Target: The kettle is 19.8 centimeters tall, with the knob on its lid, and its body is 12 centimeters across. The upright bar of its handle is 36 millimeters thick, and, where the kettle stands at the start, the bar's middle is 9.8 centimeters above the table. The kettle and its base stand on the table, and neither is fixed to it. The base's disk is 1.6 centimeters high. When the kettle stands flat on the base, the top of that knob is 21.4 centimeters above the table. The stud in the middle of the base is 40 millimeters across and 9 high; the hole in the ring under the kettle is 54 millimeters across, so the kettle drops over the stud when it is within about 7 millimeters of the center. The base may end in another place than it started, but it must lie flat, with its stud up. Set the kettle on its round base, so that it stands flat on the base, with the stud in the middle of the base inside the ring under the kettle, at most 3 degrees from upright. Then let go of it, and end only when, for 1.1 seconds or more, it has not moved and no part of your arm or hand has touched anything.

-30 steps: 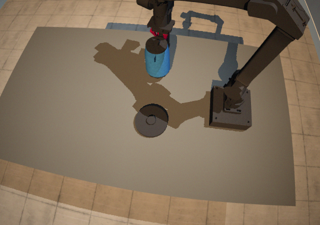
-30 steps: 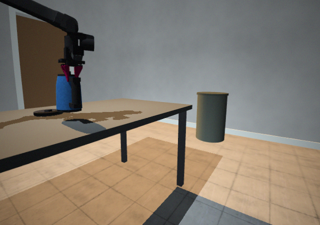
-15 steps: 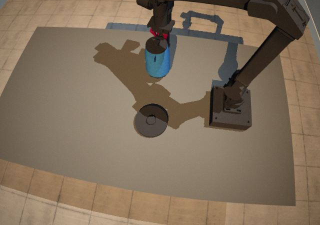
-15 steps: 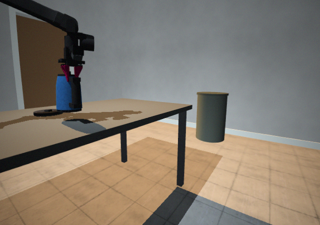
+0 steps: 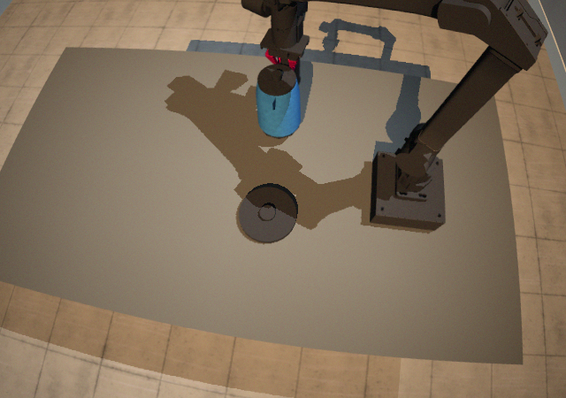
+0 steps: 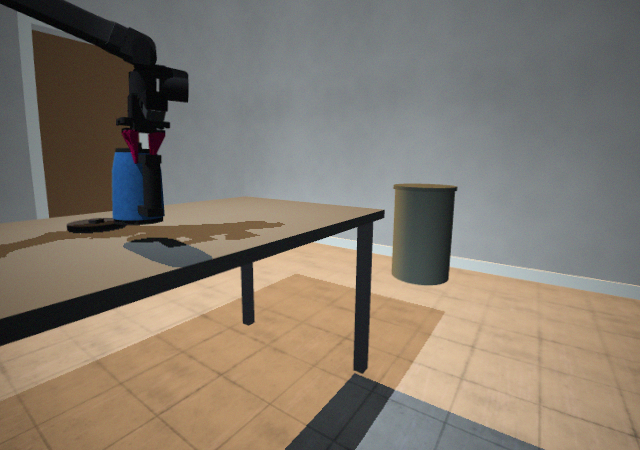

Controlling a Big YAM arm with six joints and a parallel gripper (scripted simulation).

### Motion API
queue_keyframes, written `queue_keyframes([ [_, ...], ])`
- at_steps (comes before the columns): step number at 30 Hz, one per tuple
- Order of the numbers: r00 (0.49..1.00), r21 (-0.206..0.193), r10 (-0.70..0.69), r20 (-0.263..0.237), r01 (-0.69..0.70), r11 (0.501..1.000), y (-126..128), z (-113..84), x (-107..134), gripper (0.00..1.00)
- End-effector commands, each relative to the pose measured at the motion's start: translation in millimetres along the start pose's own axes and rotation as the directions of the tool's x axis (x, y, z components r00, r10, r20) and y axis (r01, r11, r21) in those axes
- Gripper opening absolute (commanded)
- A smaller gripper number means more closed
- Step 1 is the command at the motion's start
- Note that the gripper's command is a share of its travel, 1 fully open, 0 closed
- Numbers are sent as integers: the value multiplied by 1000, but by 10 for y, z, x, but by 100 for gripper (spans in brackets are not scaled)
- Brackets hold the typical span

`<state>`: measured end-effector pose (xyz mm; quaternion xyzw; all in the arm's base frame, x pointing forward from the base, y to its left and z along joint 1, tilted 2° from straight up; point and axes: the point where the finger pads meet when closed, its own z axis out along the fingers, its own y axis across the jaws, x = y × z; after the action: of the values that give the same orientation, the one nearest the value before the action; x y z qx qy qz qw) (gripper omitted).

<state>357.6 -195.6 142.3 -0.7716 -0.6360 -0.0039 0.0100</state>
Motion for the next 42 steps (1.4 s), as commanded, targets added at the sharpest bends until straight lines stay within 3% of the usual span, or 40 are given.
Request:
queue_keyframes([
  [1, 1000, -88, -3, 26, 6, 996, 269, -411, -76, 0],
  [27, 1000, -90, -3, 26, 6, 996, 270, -420, -67, 0],
  [42, 1000, -103, -1, 28, 4, 995, 253, -471, 63, 0],
])
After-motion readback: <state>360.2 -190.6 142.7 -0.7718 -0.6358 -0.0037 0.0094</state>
